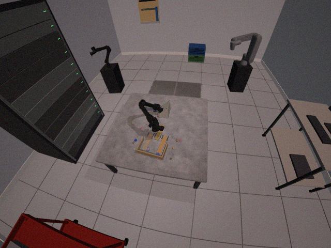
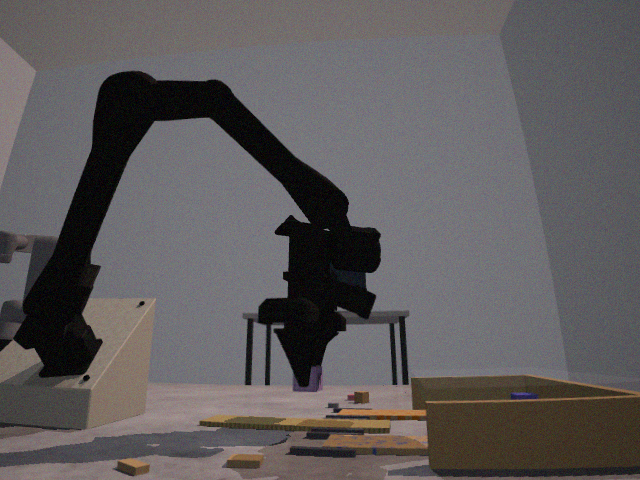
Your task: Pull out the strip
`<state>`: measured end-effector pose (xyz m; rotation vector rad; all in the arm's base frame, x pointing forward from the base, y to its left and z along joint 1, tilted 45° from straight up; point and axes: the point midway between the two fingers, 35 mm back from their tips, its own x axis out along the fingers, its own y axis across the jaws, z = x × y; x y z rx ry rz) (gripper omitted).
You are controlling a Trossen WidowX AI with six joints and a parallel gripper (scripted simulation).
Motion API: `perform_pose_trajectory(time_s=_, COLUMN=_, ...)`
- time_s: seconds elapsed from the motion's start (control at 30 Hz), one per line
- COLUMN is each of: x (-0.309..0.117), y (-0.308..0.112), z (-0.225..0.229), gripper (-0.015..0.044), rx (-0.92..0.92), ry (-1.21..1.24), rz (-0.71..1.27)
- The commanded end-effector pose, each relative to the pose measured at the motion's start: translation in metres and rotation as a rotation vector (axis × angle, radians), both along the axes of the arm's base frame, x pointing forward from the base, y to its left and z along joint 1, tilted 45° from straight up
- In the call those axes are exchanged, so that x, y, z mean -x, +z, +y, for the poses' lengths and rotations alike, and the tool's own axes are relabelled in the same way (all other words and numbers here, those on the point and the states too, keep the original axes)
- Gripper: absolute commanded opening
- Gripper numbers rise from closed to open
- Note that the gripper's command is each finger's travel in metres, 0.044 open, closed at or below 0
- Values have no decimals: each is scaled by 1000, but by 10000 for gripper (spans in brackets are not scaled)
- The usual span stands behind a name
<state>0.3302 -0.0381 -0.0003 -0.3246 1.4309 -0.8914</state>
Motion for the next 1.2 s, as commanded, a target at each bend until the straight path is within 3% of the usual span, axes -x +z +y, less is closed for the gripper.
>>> perform_pose_trajectory(time_s=0.0, x=12, y=1, z=4, gripper=0, rx=-4, ry=2, rz=-7)
perform_pose_trajectory(time_s=0.47, x=25, y=25, z=30, gripper=0, rx=-5, ry=2, rz=-6)
perform_pose_trajectory(time_s=1.17, x=25, y=26, z=31, gripper=0, rx=-5, ry=2, rz=-6)
